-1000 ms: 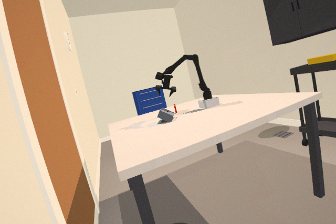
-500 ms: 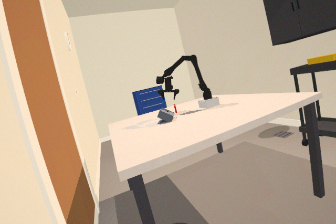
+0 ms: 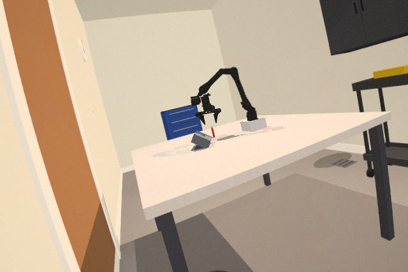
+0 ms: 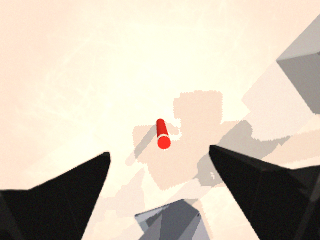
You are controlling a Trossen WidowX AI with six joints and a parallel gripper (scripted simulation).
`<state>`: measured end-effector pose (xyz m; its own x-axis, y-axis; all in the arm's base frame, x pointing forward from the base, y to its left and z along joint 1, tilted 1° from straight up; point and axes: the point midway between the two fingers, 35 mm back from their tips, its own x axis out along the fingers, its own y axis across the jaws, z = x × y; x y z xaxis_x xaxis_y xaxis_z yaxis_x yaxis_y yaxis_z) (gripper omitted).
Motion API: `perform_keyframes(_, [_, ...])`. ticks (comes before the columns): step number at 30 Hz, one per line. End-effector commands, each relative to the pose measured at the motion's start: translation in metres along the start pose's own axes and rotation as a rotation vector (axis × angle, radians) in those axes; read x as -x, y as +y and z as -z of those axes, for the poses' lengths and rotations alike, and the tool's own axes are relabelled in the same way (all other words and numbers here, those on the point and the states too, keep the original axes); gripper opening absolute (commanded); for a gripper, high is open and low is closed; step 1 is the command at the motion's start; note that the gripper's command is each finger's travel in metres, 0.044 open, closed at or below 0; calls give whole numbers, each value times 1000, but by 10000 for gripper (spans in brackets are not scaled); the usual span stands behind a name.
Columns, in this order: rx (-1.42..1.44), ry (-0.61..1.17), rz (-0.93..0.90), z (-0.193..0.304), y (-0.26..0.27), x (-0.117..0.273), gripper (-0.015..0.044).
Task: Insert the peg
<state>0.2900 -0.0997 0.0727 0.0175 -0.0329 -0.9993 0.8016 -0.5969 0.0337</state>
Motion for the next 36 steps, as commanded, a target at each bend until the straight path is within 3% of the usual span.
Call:
perform_keyframes(1, [-14, 7, 19, 1, -4, -2, 440])
perform_keyframes(36, [-14, 7, 19, 2, -5, -56, 440])
